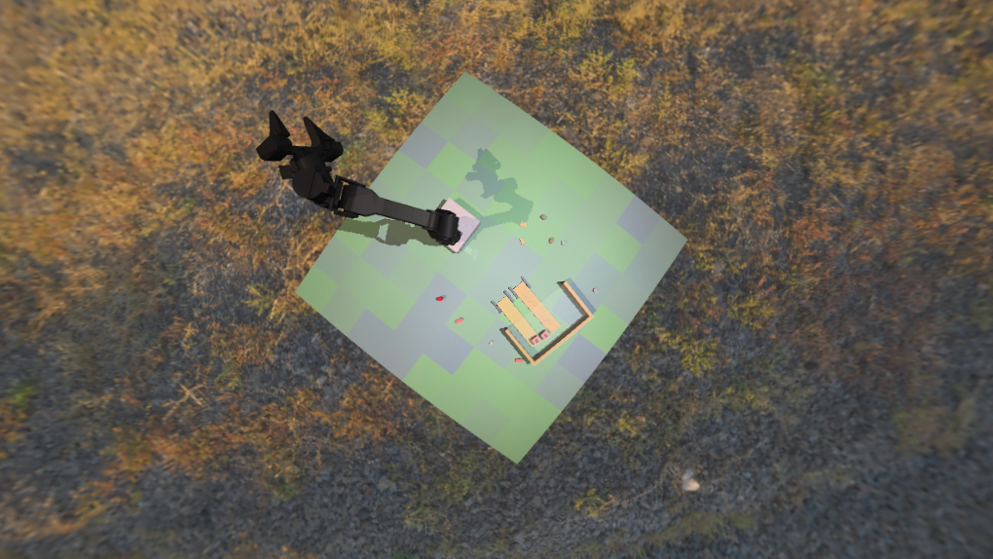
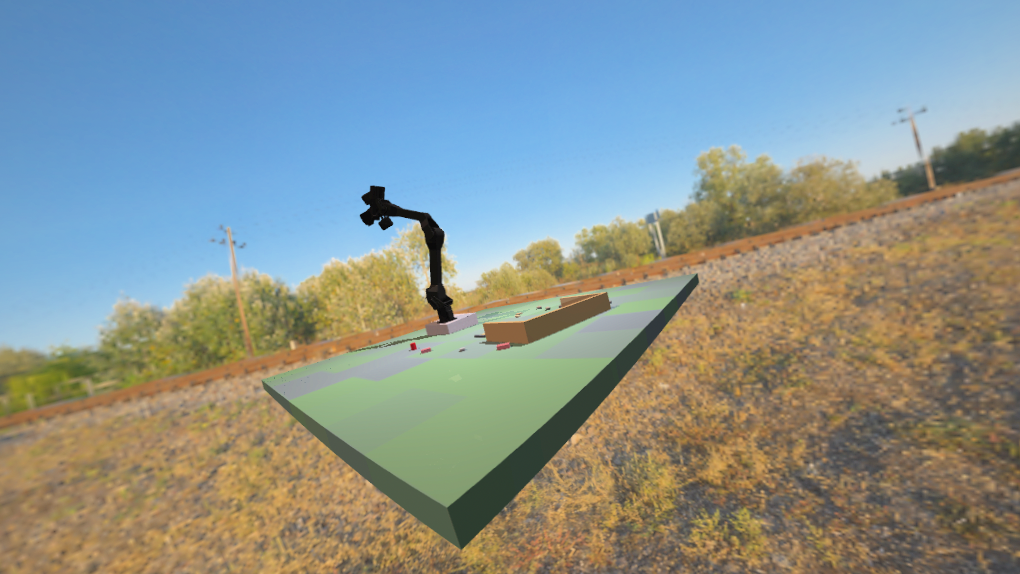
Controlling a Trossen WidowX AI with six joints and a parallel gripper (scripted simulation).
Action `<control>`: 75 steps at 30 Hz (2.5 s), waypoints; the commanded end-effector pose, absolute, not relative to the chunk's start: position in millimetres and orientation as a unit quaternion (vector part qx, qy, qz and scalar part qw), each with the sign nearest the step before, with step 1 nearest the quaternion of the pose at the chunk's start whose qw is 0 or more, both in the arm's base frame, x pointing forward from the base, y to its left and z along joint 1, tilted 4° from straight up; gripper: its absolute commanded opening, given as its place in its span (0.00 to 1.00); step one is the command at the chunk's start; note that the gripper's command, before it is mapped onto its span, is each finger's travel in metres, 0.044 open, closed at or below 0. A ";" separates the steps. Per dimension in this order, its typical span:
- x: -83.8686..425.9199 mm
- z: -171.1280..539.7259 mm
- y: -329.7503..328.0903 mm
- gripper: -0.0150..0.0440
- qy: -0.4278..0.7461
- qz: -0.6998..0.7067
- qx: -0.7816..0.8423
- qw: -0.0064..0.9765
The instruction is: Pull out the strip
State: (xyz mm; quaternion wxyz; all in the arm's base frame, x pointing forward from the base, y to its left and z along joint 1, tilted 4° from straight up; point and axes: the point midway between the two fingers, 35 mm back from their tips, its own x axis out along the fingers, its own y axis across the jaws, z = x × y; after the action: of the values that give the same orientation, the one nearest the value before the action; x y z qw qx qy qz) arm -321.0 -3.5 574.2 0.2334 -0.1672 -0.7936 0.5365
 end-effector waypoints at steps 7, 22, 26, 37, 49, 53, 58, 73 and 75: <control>-314.4 551.6 -91.6 0.93 -0.782 0.608 -0.038 0.134; -182.2 487.7 -282.7 0.93 -0.645 0.703 0.225 -0.196; -131.9 467.4 -311.5 0.93 -0.609 0.690 0.267 -0.284; 33.4 402.1 -339.4 0.93 -0.449 0.627 0.315 -0.554; 208.8 319.6 -259.0 0.93 -0.296 0.435 0.245 -0.814; 250.4 291.3 -210.2 0.93 -0.266 0.351 0.199 -0.876; 285.3 255.7 -139.5 0.93 -0.247 0.237 0.133 -0.930; 296.1 195.9 -11.4 0.93 -0.266 0.040 0.013 -0.963; 296.1 195.9 -11.4 0.93 -0.266 0.040 0.013 -0.963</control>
State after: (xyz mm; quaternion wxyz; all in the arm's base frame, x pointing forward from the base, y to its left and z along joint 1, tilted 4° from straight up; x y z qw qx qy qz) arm 297.5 -16.6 200.0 -0.9635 0.0197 -0.2624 0.0484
